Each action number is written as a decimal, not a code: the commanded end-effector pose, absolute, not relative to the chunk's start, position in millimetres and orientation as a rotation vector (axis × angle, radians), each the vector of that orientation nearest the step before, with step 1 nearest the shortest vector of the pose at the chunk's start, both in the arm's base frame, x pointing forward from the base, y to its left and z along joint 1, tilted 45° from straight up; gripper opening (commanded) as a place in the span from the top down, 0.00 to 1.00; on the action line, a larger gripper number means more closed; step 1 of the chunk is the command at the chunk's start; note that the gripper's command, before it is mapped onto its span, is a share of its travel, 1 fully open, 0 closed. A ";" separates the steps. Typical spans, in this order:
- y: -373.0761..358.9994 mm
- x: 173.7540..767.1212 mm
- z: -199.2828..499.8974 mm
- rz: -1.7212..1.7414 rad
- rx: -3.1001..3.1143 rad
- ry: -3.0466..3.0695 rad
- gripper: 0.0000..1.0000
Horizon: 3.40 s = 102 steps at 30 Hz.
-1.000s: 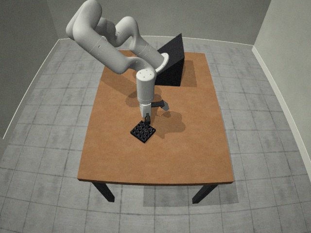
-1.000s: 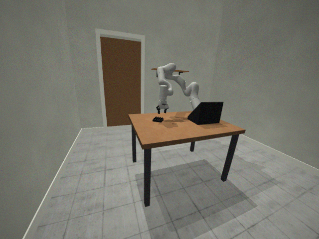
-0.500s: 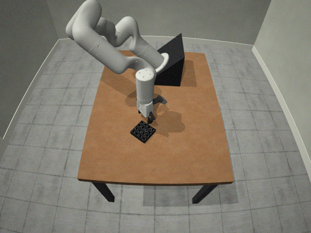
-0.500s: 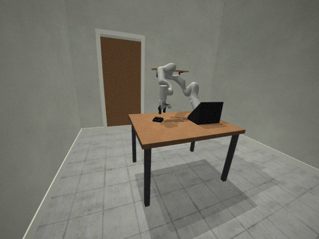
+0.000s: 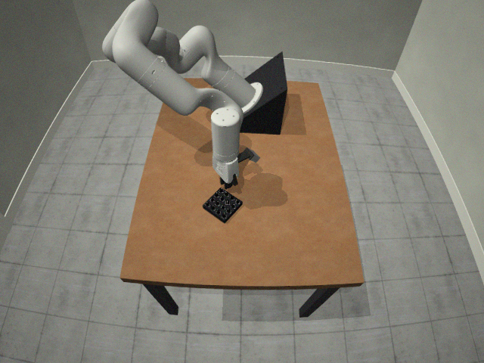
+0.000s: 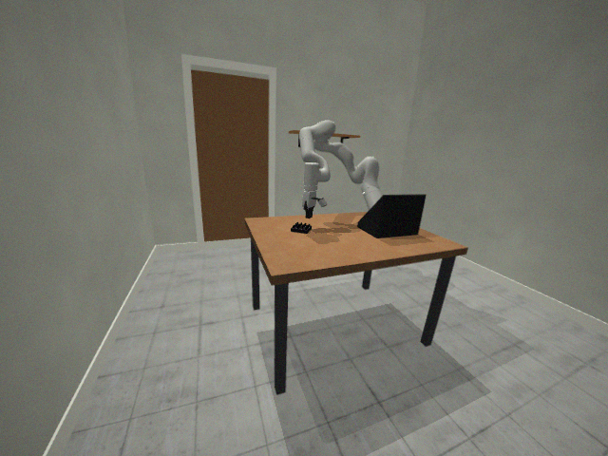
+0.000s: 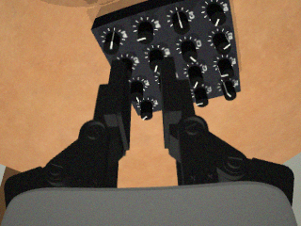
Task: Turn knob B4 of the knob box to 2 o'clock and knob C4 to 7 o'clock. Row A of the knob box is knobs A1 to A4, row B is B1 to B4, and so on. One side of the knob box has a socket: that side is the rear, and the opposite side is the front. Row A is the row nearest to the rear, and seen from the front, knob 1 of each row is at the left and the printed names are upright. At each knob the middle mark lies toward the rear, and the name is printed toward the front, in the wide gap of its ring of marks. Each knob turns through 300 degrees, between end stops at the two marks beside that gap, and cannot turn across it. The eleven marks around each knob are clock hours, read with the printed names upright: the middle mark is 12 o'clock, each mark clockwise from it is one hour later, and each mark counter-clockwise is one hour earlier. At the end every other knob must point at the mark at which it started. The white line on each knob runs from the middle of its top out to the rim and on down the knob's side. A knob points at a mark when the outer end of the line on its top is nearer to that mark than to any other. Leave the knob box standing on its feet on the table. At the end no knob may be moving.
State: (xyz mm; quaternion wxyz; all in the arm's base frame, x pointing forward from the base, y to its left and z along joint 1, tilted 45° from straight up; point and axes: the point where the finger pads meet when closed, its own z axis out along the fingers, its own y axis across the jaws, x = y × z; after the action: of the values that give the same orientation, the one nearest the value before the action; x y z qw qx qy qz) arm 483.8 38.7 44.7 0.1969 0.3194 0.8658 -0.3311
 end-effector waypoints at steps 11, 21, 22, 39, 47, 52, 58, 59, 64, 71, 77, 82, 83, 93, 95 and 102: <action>39.3 484.3 45.1 -0.925 0.894 2.424 0.81; 39.3 484.3 45.1 -0.925 0.894 2.424 0.81; 39.3 484.3 45.1 -0.925 0.894 2.424 0.81; 36.4 485.0 42.2 -0.928 0.887 2.428 0.81; 32.6 485.8 38.5 -0.929 0.886 2.429 0.81; 28.5 486.7 34.5 -0.929 0.886 2.429 0.81; 23.0 488.0 29.0 -0.929 0.886 2.429 0.81; 22.1 488.2 28.1 -0.929 0.886 2.429 0.81; 19.3 488.8 25.4 -0.929 0.886 2.429 0.81; 13.9 490.0 20.1 -0.929 0.886 2.429 0.81; 10.7 490.8 17.0 -0.929 0.886 2.429 0.81; 9.8 491.0 16.0 -0.929 0.886 2.429 0.81; 9.6 491.0 15.8 -0.929 0.886 2.429 0.81; 9.0 491.1 15.3 -0.929 0.886 2.429 0.81; 9.0 491.1 15.3 -0.929 0.886 2.429 0.81; 9.0 491.1 15.3 -0.929 0.886 2.429 0.81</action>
State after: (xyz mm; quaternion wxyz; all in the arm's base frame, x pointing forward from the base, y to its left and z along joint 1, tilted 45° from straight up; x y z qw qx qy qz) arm 490.6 8.4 14.9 0.1953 0.3162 0.8669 -0.3321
